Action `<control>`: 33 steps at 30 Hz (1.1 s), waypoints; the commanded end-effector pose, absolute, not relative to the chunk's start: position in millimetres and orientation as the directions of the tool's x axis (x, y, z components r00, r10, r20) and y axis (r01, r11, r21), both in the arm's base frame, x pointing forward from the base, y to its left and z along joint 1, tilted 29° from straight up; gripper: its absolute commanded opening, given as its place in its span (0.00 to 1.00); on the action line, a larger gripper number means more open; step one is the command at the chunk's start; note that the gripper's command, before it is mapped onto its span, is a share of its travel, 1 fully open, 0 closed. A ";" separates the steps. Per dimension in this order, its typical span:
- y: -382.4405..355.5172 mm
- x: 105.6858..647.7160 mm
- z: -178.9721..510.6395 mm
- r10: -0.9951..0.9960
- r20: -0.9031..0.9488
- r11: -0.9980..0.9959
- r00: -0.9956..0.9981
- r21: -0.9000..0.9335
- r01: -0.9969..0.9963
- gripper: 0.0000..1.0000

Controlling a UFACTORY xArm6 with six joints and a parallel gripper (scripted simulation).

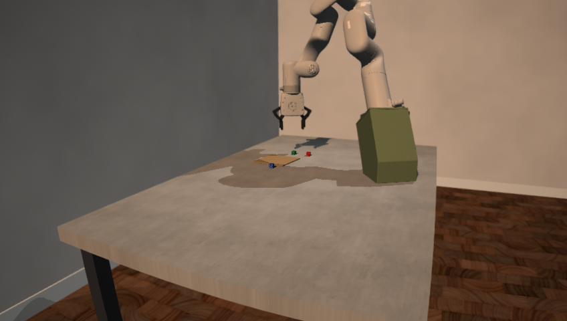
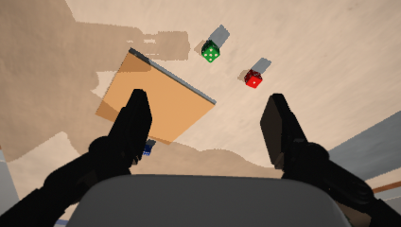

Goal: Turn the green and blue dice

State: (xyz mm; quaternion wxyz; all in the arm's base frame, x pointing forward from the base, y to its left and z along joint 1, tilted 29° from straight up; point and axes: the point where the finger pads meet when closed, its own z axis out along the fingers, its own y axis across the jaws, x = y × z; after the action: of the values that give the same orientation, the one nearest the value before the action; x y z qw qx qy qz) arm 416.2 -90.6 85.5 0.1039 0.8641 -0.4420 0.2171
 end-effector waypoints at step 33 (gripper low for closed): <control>-97.6 414.9 60.2 -0.920 0.333 0.080 -0.207 -0.357 -0.931 0.31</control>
State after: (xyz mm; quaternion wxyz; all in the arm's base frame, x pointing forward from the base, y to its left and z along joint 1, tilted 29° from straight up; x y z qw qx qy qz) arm 414.0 -97.7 59.4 0.0130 0.6320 -0.7342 0.2478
